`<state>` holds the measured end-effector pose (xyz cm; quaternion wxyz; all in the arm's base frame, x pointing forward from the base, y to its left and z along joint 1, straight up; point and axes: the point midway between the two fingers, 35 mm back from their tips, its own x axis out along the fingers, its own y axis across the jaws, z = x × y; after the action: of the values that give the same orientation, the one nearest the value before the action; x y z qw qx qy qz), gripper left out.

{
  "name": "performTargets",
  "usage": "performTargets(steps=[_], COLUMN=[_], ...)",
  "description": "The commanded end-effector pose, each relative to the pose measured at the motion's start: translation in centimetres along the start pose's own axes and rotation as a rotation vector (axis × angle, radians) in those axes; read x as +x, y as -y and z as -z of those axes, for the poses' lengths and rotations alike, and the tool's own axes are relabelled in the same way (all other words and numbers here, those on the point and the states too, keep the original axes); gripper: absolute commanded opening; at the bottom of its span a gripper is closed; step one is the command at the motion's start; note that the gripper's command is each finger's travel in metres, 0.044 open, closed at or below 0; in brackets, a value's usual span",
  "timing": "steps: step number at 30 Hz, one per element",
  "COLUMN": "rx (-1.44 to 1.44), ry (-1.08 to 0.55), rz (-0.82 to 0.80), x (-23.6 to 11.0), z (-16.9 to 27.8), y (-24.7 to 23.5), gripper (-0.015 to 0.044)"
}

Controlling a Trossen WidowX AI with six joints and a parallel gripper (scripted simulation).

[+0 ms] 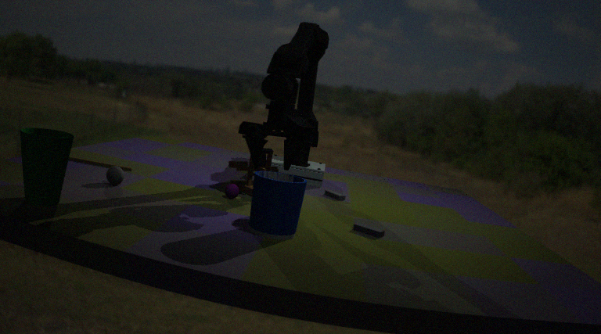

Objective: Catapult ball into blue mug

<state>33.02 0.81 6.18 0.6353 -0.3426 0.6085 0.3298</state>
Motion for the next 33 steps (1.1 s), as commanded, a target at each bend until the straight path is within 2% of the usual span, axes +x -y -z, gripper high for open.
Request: performTargets(steps=[1,17,24,33], rx=[0.006,0.006,0.006,0.0], ry=[-0.008,-0.008,-0.008,-0.003], rz=[-0.01,-0.01,-0.01,-0.004], x=[1.1,3.6,3.7,3.4], z=[0.2,0.3,0.3,0.1], y=[-0.2,-0.3,-0.3,-0.2], gripper=[0.044,0.044,0.044,0.0204])
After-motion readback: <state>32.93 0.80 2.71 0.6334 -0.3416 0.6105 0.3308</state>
